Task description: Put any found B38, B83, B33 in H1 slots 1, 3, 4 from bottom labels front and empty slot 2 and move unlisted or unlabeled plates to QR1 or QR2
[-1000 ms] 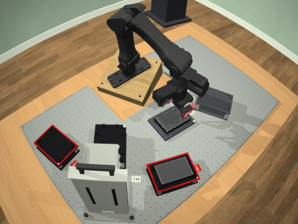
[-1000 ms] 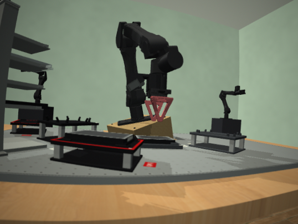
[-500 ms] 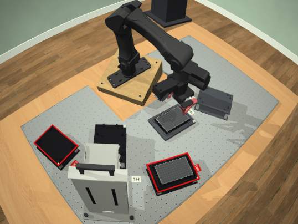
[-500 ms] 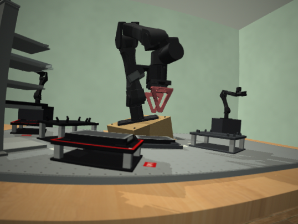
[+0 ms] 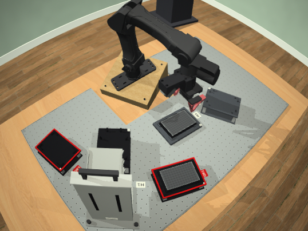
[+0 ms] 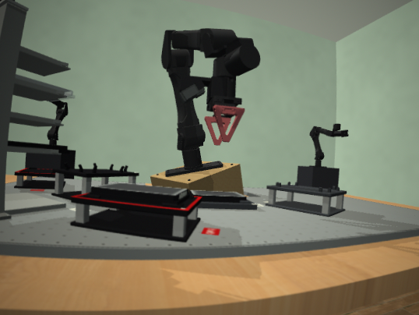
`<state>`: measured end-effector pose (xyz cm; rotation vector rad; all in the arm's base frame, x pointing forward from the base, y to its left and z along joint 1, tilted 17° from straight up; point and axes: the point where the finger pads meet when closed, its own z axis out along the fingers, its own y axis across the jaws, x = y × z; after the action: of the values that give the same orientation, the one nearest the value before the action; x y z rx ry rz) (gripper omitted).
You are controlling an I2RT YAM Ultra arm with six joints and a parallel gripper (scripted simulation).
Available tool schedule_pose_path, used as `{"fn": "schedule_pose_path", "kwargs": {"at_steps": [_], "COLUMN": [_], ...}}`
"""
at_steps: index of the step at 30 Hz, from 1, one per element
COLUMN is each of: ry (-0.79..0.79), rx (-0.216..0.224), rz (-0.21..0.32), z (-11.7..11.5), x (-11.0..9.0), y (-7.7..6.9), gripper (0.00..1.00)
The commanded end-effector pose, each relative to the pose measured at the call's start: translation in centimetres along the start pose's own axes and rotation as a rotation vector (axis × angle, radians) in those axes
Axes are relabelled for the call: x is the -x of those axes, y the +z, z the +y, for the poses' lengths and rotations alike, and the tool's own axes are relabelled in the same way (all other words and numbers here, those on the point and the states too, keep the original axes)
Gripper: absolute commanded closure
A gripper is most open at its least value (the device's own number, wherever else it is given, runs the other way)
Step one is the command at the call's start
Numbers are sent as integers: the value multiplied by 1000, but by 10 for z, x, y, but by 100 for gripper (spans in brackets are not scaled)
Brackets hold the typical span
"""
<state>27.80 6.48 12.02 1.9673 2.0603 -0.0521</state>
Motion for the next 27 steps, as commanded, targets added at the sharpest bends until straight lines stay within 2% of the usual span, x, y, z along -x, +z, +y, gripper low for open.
{"fn": "schedule_pose_path", "kwargs": {"at_steps": [1,3,18,20,27], "ry": [-5,-5,-5,-5,-5], "rx": [-13,-13,-13,-13,-13], "rz": [-8,-8,-8,-8,-8], "z": [-5,-5,-4,-4,-4], "x": [1,1,1,1,1], "y": [-11,-11,-51,-51,-70], "gripper": [0,0,0,0,0]}}
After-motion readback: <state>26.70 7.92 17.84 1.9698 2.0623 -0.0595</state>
